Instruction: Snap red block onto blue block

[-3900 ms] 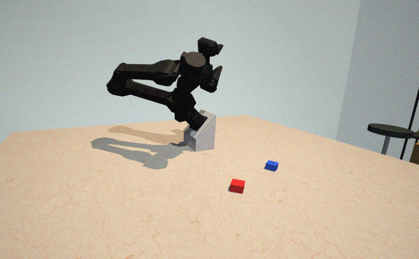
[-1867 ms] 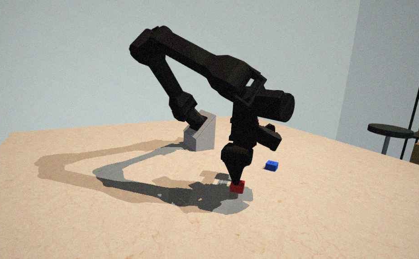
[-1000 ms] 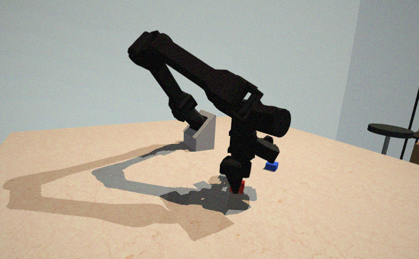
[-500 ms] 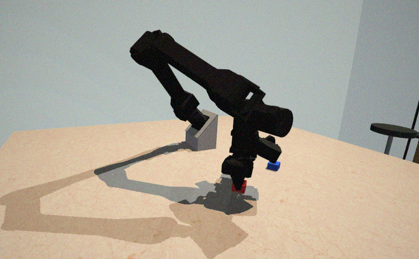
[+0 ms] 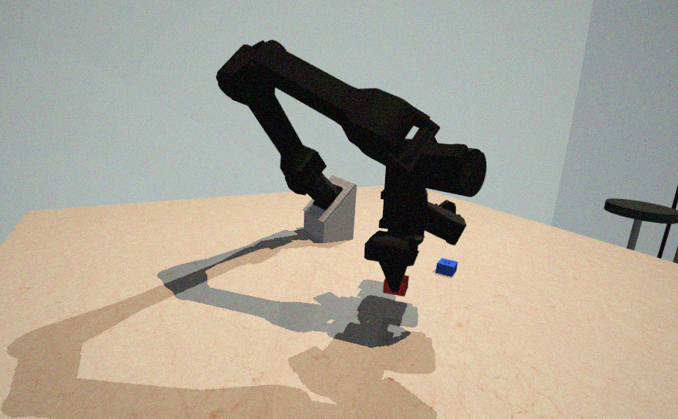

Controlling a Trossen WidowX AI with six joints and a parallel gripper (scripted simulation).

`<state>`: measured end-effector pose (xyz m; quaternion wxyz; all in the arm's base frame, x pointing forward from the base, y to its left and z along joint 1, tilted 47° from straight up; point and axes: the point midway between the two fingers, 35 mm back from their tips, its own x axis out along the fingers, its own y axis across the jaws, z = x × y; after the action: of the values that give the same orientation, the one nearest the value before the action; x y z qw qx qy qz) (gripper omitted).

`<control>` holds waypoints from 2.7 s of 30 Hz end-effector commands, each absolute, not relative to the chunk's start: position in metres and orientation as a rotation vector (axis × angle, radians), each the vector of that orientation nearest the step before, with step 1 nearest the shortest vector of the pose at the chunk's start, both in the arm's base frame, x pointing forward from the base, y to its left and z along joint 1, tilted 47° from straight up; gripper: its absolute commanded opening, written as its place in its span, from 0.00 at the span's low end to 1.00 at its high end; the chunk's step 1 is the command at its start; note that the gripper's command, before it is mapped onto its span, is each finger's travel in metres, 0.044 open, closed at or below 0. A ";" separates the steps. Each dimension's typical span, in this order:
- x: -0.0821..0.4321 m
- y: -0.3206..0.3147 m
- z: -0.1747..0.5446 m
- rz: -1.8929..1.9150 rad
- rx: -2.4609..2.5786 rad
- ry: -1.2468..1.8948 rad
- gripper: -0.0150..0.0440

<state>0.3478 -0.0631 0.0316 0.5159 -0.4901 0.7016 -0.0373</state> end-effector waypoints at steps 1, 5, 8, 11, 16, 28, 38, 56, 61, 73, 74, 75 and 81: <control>0.351 -0.046 0.046 -0.078 -1.177 1.675 0.25; 0.349 -0.032 0.059 -0.069 -1.182 1.687 0.25; 0.347 -0.022 0.069 -0.064 -1.187 1.696 0.25; 0.344 -0.013 0.079 -0.060 -1.194 1.705 0.25; 0.339 0.000 0.095 -0.057 -1.204 1.719 0.25; 0.338 0.019 0.064 -0.088 -1.169 1.707 0.25; 0.332 0.042 0.021 -0.128 -1.124 1.692 0.25; 0.303 0.076 -0.054 -0.222 -1.039 1.665 0.25; 0.292 0.082 -0.073 -0.251 -1.017 1.657 0.25; 0.288 0.067 -0.093 -0.260 -1.011 1.655 0.25; 0.288 0.067 -0.093 -0.260 -1.011 1.655 0.25; 0.288 0.067 -0.093 -0.260 -1.011 1.655 0.25; 0.287 0.062 -0.097 -0.261 -1.012 1.655 0.25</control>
<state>0.2878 0.0670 -0.0942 0.5603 -0.4256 0.7021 -0.1098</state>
